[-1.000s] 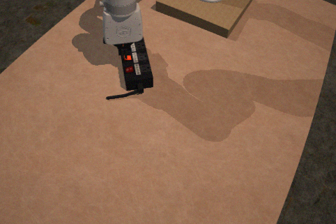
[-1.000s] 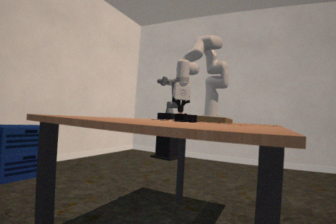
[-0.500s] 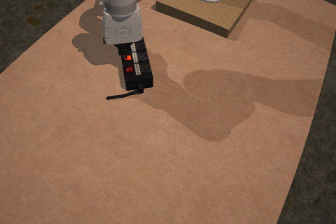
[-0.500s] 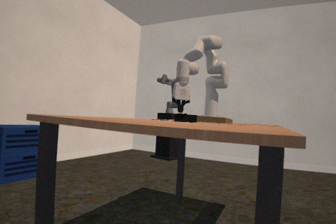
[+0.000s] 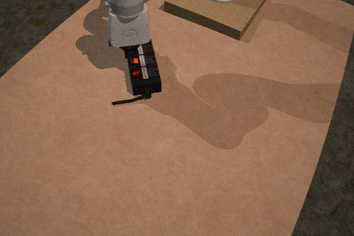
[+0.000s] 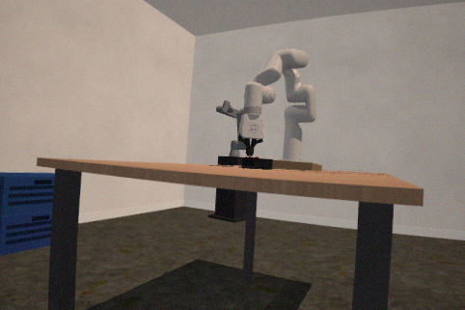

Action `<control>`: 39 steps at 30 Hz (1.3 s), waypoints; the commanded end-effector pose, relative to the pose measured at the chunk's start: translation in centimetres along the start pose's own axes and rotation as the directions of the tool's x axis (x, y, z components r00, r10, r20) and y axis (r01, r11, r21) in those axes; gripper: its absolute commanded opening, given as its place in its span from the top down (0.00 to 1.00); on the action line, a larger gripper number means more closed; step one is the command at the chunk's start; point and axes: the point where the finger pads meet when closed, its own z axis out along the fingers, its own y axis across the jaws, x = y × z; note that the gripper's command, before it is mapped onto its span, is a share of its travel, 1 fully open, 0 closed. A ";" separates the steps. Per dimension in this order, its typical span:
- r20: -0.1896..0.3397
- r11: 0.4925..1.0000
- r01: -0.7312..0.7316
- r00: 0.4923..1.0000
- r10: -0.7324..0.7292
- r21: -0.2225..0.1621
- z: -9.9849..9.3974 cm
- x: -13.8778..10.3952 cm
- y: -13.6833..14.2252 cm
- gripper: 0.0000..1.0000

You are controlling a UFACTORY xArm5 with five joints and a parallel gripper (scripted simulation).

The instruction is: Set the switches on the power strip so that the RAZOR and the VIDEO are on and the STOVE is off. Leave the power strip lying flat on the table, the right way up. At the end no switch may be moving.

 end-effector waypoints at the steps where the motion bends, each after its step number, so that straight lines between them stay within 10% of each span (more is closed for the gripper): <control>1: 0.002 1.000 0.000 1.000 0.000 0.003 -0.1 -0.1 -0.1 1.00; 39: 0.003 1.000 0.000 1.000 0.000 0.003 0.7 0.0 -0.2 1.00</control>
